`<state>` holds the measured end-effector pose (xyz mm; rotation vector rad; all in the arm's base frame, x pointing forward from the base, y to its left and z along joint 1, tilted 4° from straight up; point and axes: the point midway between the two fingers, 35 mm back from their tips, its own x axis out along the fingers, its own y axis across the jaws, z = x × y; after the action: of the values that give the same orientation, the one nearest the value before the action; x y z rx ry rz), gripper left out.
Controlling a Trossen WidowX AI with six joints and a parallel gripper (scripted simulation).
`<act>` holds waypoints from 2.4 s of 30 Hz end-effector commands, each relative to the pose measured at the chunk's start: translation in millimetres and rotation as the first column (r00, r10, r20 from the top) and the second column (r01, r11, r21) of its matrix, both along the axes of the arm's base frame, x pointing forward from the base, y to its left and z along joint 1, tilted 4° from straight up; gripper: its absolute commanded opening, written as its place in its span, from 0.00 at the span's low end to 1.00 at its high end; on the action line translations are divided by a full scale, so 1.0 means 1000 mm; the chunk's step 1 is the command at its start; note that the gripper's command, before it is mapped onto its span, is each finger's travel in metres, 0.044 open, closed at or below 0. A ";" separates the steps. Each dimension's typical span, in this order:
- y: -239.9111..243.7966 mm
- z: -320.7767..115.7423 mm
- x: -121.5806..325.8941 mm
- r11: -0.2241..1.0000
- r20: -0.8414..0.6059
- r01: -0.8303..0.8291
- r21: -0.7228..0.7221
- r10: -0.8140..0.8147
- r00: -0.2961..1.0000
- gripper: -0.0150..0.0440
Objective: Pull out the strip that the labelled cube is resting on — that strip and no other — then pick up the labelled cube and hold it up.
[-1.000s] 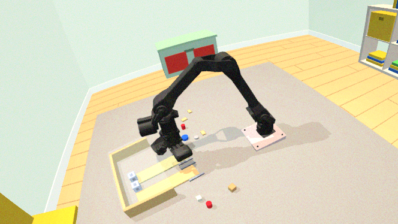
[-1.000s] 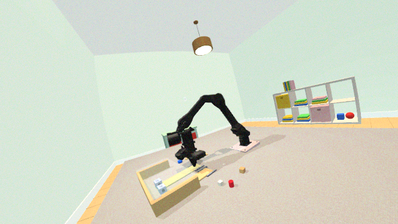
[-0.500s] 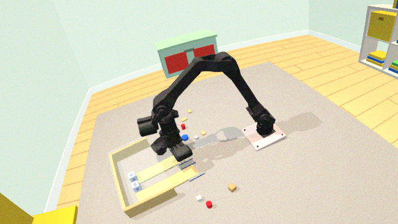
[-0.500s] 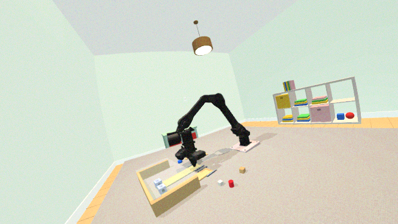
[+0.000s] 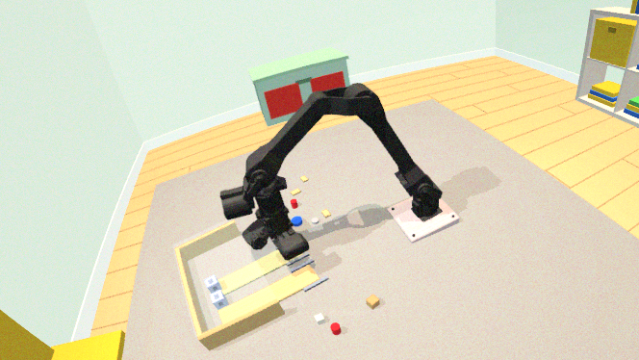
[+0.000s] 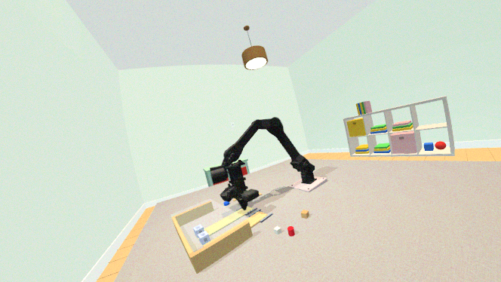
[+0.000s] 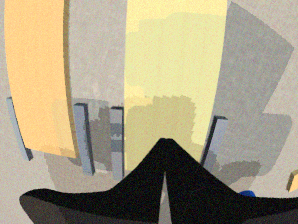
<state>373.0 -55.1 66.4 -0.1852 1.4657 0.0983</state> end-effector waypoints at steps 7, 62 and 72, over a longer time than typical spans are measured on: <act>0.000 -0.002 0.001 1.000 0.001 -0.001 0.002 0.001 1.000 0.25; -0.011 -0.012 -0.059 1.000 -0.005 -0.001 0.001 0.001 1.000 0.25; -0.013 -0.014 -0.074 1.000 -0.006 -0.001 0.001 0.001 1.000 0.25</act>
<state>308.5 -68.0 58.9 -0.1871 1.4505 0.0915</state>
